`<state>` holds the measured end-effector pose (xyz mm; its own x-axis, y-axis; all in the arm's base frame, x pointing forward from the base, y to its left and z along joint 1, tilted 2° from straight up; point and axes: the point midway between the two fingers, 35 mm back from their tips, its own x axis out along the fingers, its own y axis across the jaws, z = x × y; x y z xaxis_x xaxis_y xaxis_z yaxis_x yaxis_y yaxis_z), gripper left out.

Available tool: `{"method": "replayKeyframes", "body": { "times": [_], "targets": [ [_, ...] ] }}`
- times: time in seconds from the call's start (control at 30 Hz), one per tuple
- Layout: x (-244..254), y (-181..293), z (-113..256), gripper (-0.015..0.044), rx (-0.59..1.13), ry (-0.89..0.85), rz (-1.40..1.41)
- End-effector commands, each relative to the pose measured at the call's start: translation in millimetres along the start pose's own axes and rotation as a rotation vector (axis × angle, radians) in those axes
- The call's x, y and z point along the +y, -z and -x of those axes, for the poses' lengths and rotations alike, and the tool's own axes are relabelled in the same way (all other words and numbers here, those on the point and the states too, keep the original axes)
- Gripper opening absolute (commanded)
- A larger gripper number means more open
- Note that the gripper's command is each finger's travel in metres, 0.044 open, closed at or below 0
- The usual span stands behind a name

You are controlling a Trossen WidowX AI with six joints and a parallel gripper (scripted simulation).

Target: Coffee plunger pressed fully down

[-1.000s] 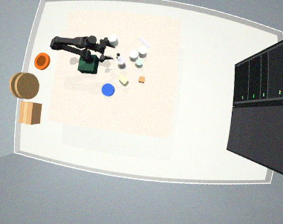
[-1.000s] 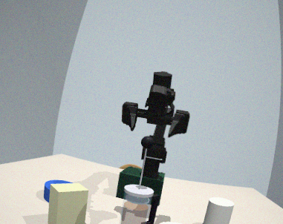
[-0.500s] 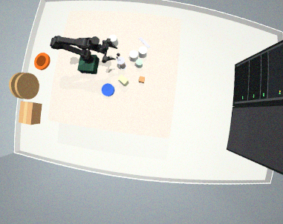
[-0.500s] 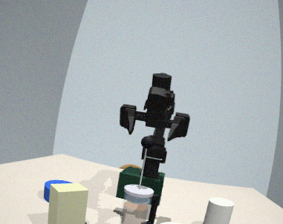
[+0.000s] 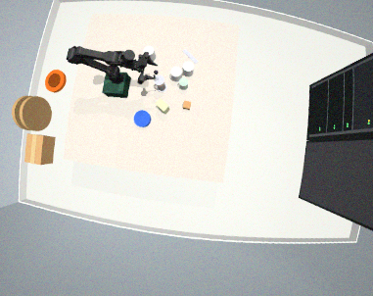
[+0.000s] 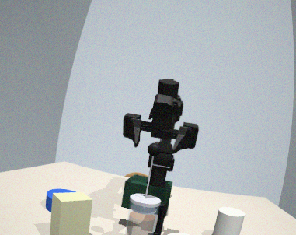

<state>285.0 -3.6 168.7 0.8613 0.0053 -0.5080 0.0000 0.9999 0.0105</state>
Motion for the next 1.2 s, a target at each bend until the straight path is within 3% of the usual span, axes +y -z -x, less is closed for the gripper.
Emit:
{"method": "replayKeyframes", "body": {
  "times": [0.0, 0.27, 1.17],
  "targets": [
    [-0.4, -0.1, -1.2, 0.0309, -0.002, 0.003, -0.006],
    [-0.4, -0.1, -1.2, 0.0118, -0.002, 0.003, -0.006],
    [-0.4, 19.3, -20.8, 0.0118, -0.002, 0.003, -0.006]
  ]
}}
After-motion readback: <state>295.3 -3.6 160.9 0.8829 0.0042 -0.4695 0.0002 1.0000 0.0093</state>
